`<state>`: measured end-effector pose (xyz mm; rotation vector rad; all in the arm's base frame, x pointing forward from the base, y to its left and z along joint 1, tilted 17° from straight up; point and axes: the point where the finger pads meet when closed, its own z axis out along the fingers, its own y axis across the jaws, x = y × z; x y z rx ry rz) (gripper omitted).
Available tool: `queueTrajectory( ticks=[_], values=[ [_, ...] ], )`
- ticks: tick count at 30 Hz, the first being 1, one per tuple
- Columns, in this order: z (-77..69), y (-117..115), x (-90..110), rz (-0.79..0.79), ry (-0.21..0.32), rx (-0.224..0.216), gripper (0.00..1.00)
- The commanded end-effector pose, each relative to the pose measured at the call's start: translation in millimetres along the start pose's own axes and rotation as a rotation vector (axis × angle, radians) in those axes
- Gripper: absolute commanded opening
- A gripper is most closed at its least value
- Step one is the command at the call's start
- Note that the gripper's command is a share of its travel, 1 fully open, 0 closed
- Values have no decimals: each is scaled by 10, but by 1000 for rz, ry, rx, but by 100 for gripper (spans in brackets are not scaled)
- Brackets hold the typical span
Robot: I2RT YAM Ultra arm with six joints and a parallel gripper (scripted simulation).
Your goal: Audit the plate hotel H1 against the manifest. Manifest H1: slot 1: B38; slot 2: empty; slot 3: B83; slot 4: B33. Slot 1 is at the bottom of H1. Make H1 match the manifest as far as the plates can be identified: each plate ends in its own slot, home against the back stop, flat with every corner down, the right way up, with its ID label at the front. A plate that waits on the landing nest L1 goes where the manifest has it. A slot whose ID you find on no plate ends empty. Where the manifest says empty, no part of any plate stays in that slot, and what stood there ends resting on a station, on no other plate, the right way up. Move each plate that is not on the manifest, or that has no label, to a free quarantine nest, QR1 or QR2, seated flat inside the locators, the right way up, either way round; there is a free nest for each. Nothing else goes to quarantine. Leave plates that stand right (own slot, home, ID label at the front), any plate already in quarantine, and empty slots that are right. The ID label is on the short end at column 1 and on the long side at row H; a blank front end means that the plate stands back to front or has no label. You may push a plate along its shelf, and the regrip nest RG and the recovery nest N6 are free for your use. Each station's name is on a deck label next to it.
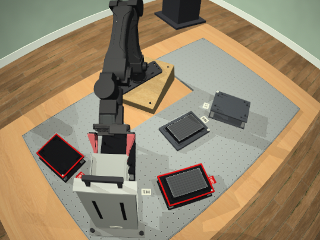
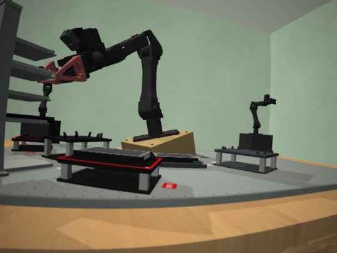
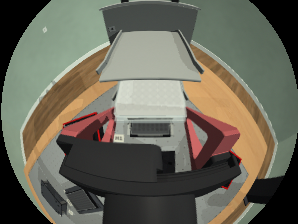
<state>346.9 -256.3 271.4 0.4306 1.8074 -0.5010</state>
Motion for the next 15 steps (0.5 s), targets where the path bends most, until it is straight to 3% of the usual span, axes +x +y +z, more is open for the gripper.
queueTrajectory(
  ticks=[1, 15],
  values=[
    [-52, -5, -55, -1, -18, 1, 86],
    [-190, -5, 25, -1, -17, 1, 86]
  ],
)
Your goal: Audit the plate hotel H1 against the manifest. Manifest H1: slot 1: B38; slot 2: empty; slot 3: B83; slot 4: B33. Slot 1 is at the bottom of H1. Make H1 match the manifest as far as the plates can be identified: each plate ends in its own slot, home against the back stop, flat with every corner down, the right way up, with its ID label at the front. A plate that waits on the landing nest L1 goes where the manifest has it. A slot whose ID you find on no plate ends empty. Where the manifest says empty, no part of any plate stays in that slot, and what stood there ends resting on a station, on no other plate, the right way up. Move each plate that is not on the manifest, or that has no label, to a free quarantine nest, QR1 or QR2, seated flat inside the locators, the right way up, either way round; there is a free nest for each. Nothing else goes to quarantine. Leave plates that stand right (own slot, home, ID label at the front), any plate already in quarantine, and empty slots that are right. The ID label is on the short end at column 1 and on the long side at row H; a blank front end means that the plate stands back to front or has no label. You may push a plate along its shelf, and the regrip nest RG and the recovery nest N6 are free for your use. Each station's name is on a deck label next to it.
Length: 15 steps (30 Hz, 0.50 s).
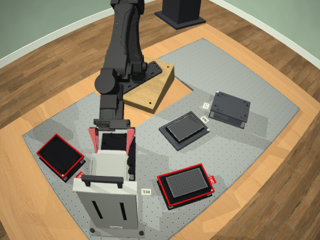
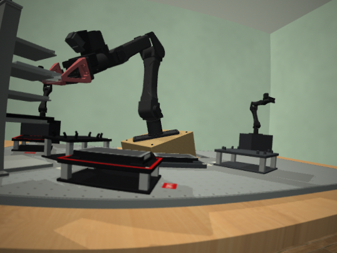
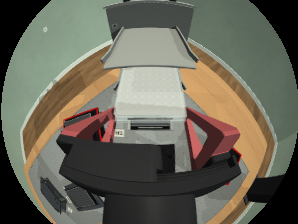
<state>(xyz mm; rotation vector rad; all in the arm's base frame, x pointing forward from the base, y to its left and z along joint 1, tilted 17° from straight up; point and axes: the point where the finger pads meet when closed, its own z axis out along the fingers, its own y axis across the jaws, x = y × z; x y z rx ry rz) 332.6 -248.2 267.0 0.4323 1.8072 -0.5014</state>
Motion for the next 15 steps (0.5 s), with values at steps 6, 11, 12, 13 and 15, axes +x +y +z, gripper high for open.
queueTrajectory(
  ticks=[6, 11, 12, 13, 15],
  values=[
    [-112, -4, -19, -2, -17, 0, 86],
    [-169, -4, 14, -2, -17, 0, 86],
    [-169, -4, 14, -2, -17, 0, 86],
    [-169, -4, 14, -2, -17, 0, 86],
    [-192, -4, 28, -2, -17, 0, 86]
  ],
)
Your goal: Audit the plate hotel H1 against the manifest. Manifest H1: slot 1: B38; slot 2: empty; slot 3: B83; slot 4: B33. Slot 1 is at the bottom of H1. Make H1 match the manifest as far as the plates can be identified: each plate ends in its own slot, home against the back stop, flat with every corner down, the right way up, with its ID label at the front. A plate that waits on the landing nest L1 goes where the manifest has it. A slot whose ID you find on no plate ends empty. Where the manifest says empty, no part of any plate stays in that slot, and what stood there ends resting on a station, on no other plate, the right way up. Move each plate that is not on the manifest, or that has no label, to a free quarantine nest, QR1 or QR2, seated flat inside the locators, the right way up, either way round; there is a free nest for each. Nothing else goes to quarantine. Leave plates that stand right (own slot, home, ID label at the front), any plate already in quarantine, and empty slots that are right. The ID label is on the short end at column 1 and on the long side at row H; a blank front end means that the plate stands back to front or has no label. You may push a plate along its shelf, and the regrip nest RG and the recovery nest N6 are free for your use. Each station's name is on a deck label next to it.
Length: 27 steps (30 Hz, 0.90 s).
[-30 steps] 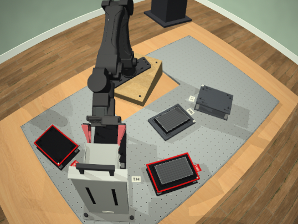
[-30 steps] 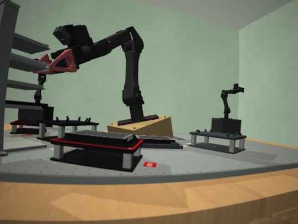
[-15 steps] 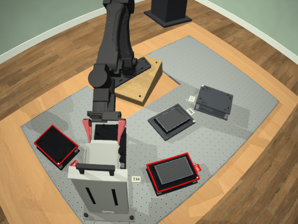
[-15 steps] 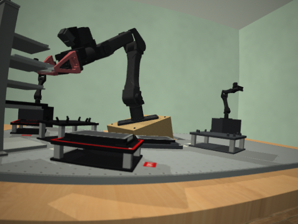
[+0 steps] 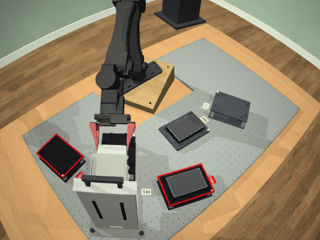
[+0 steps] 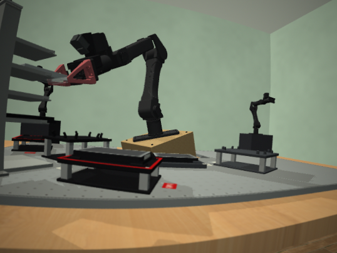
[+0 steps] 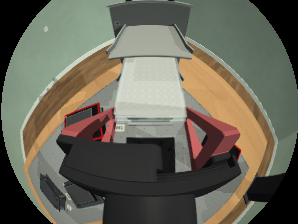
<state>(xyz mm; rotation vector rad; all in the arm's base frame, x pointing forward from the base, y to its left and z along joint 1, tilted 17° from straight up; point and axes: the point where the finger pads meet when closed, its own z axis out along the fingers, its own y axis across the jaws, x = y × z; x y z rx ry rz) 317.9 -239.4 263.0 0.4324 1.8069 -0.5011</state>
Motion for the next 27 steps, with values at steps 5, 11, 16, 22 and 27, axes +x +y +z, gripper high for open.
queueTrajectory(
  ticks=[5, 11, 16, 22, 27],
  values=[
    [-95, -6, -22, -2, -17, 0, 86],
    [-164, -6, 18, -2, -17, 0, 86],
    [-198, -6, 38, -2, -17, 0, 86],
    [-267, -6, 78, -2, -16, 0, 86],
    [-325, -6, 112, -2, -16, 0, 86]
  ],
)
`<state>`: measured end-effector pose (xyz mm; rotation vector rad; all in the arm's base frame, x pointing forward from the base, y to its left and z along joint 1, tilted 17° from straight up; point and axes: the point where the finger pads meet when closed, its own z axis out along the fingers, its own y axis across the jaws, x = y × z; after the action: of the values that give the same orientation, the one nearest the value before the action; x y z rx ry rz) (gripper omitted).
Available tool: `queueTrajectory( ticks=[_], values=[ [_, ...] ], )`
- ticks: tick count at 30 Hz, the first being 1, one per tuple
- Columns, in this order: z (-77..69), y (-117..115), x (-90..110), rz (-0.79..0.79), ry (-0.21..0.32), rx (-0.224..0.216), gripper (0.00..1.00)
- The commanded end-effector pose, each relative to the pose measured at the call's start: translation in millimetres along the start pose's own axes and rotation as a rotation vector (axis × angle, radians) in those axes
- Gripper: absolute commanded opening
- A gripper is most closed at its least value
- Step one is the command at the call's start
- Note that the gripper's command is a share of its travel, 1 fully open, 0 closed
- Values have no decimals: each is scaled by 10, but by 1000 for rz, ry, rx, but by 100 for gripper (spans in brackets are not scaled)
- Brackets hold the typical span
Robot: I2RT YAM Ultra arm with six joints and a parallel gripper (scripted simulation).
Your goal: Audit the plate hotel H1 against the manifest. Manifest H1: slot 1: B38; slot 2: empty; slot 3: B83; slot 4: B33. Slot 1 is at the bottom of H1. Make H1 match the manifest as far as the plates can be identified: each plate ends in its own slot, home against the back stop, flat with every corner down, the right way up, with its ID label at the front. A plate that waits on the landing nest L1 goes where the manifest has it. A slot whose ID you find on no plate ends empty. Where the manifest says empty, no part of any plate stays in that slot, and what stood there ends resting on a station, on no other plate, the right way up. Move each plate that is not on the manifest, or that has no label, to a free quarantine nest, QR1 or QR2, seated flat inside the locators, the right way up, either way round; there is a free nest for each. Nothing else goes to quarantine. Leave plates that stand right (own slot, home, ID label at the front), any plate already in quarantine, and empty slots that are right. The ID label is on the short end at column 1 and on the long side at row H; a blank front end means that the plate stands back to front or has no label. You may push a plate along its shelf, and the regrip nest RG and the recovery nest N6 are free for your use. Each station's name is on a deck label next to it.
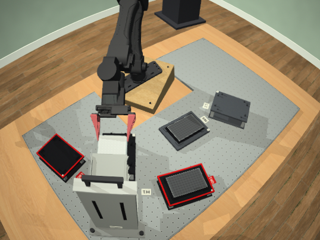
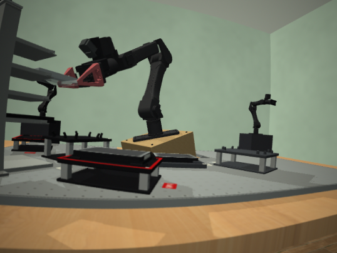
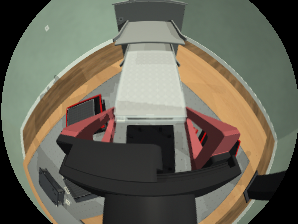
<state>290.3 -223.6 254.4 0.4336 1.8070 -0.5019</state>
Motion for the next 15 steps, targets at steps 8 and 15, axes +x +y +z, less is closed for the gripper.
queueTrajectory(
  ticks=[8, 15],
  values=[
    [-110, -3, -14, -3, -16, -1, 86],
    [-190, -4, 33, -3, -16, -1, 86]
  ],
)
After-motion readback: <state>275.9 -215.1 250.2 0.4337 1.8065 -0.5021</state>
